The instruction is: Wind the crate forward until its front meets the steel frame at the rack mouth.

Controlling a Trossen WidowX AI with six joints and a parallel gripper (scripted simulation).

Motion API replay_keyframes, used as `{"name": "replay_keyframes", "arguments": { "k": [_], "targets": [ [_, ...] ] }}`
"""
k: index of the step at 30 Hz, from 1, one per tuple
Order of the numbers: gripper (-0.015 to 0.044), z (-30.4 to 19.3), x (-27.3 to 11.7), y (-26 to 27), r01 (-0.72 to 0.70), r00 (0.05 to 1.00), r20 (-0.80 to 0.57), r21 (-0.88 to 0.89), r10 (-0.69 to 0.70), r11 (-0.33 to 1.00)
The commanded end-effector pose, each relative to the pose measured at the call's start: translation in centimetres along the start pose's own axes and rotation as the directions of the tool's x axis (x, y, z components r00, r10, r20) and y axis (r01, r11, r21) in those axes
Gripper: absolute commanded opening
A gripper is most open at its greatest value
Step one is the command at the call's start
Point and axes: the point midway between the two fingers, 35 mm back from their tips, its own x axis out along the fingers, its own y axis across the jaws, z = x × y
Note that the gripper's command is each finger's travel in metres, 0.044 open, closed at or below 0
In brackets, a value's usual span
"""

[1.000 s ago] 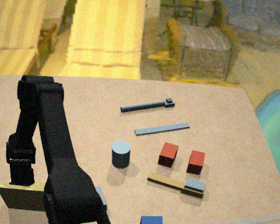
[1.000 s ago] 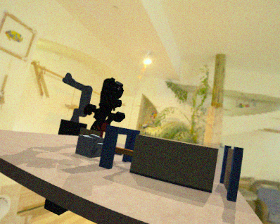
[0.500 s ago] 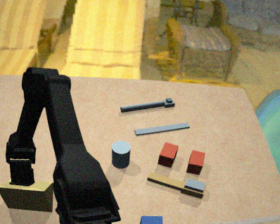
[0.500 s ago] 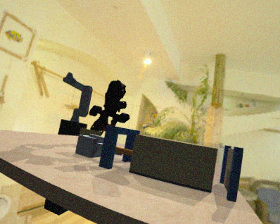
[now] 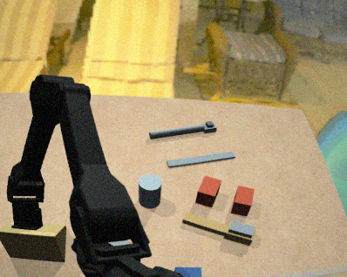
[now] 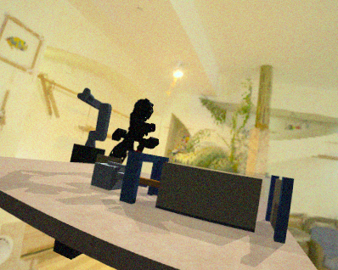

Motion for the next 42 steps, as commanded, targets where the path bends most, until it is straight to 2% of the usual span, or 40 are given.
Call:
{"name": "replay_keyframes", "arguments": {
  "k": [1, 42],
  "targets": [
    [0.0, -1.4, -0.1, 1.2, -0.021, 0.999, -0.031, 0.016, 0.021, 1.0],
    [0.0, -6.7, -2.8, 3.8, -0.022, 0.999, -0.036, 0.018, 0.022, 1.0]
  ]
}}
